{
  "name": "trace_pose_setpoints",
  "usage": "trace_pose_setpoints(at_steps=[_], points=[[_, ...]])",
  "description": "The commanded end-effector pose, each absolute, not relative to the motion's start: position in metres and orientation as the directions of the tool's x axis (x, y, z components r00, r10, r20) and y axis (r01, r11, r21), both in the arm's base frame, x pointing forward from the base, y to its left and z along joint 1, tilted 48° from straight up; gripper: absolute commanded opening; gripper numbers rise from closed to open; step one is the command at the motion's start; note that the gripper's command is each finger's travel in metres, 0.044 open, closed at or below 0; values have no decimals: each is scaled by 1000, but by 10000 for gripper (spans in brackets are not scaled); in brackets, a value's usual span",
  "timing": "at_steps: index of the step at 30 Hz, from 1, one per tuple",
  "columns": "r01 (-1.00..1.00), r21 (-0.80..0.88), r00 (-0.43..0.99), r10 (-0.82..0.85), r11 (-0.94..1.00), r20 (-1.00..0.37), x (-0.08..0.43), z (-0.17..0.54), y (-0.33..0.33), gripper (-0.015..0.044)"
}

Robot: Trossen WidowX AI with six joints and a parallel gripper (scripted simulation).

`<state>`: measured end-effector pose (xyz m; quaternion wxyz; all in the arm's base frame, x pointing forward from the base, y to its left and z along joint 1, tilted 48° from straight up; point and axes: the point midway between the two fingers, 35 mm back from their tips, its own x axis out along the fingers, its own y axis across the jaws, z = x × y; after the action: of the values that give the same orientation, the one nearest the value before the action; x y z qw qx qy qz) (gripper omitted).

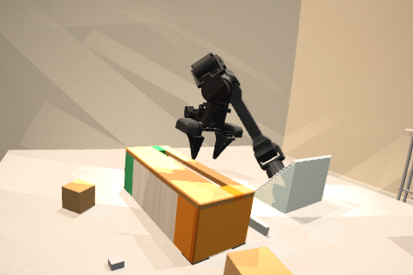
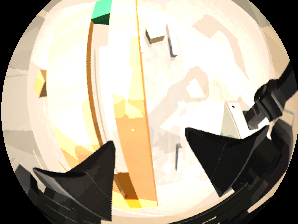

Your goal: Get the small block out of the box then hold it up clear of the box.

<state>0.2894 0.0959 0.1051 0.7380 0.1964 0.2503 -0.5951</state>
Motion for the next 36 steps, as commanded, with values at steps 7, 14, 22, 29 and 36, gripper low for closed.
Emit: trace_pose_setpoints(at_steps=[7, 14, 22, 29, 36], points=[[844, 517, 292, -682, -146, -670, 298, 165, 56, 285], [266, 759, 443, -624, -595, -644, 285, 228, 3, 285], [119, 740, 471, -618, -662, -629, 281, 236, -13, 285], [116, 742, 474, -619, -661, -626, 287, 184, -72, 285], [115, 744, 475, -621, -658, -623, 287, 177, -81, 285]])
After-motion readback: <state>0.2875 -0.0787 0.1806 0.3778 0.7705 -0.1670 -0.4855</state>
